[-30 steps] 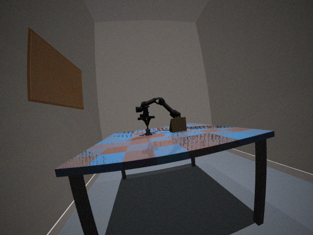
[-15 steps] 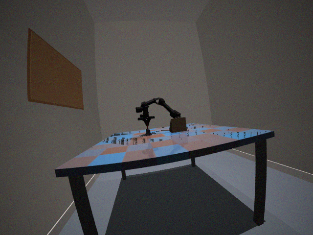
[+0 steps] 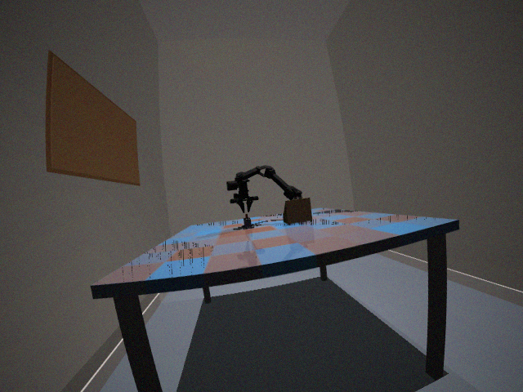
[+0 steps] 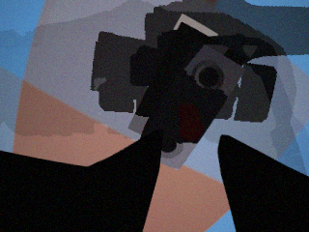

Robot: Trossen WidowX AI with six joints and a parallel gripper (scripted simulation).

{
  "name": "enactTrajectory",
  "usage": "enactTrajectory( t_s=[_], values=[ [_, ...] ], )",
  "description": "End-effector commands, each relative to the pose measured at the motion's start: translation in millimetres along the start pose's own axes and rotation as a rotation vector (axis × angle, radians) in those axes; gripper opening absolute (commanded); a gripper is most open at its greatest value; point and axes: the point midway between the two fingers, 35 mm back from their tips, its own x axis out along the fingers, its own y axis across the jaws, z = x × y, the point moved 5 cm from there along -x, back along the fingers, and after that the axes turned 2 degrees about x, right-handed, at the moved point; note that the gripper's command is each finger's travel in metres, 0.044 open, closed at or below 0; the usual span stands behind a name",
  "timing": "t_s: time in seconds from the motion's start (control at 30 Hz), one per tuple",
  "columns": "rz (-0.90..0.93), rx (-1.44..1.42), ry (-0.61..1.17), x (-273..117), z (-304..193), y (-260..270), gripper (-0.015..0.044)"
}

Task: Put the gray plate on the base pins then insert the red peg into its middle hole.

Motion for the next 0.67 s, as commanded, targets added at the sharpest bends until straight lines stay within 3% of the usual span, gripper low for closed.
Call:
enactTrajectory(
  t_s=[0.0, 0.63],
  values=[
    [0.002, 0.000, -0.003, -3.2, -0.3, -0.1, 0.0150],
    [0.002, -0.001, -0.003, -15.5, 1.2, -3.1, 0.0150]
  ],
)
